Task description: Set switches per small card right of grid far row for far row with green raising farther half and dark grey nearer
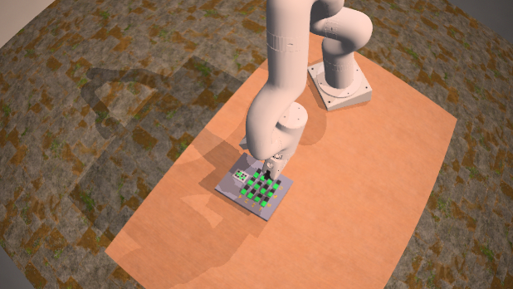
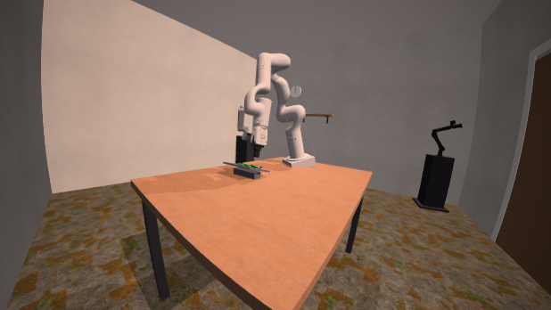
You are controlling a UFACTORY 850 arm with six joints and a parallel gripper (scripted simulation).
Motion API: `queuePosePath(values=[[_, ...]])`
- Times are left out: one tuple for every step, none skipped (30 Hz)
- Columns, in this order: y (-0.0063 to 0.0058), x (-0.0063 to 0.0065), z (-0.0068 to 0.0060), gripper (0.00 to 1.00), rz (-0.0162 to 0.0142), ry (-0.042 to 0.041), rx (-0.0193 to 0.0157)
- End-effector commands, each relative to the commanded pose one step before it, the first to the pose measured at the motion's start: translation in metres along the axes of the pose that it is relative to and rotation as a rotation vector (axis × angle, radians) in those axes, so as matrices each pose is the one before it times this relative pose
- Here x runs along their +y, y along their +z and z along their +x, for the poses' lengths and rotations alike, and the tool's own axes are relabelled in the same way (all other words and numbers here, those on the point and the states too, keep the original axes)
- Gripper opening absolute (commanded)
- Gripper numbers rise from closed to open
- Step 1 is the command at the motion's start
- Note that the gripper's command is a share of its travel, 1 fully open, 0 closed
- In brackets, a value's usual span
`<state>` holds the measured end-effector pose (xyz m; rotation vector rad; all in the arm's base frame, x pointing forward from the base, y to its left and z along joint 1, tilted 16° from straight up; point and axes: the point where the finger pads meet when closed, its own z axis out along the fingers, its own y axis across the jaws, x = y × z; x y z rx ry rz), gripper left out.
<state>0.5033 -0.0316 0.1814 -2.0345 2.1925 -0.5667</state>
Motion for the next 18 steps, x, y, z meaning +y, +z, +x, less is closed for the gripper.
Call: queuePosePath(values=[[0.01779,-0.00106,0.00064,0.00,-0.05535,-0.00452,-0.00719],[0.00260,-0.00007,0.00004,0.00,-0.00002,0.00000,-0.00004],[0.00197,-0.00007,0.00004,0.00,0.00002,0.00000,0.00004],[0.00138,-0.00004,0.00002,0.00,-0.00001,0.00000,-0.00001],[0.00081,-0.00002,0.00001,0.00,-0.00001,0.00000,-0.00002],[0.00034,-0.00001,0.00000,0.00,-0.00001,0.00000,-0.00001],[0.00005,0.00000,0.00000,0.00,0.00000,0.00000,0.00000],[0.00000,0.00000,0.00000,0.00,0.00000,0.00000,0.00000],[0.00000,0.00000,0.00000,0.00,0.00000,0.00000,0.00000],[0.00000,0.00000,0.00000,0.00,0.00000,0.00000,0.00000],[0.00000,0.00000,0.00000,0.00,0.00000,0.00000,0.00000],[0.00000,0.00000,0.00000,0.00,0.00000,0.00000,0.00000],[0.00000,0.00000,0.00000,0.00,0.00000,0.00000,0.00000],[0.00000,0.00000,0.00000,0.00,0.00000,0.00000,0.00000],[0.00000,0.00000,0.00000,0.00,0.00000,0.00000,0.00000],[0.00000,0.00000,0.00000,0.00,0.00000,0.00000,0.00000],[0.00000,0.00000,0.00000,0.00,0.00000,0.00000,0.00000],[0.00000,0.00000,0.00000,0.00,0.00000,0.00000,0.00000]])
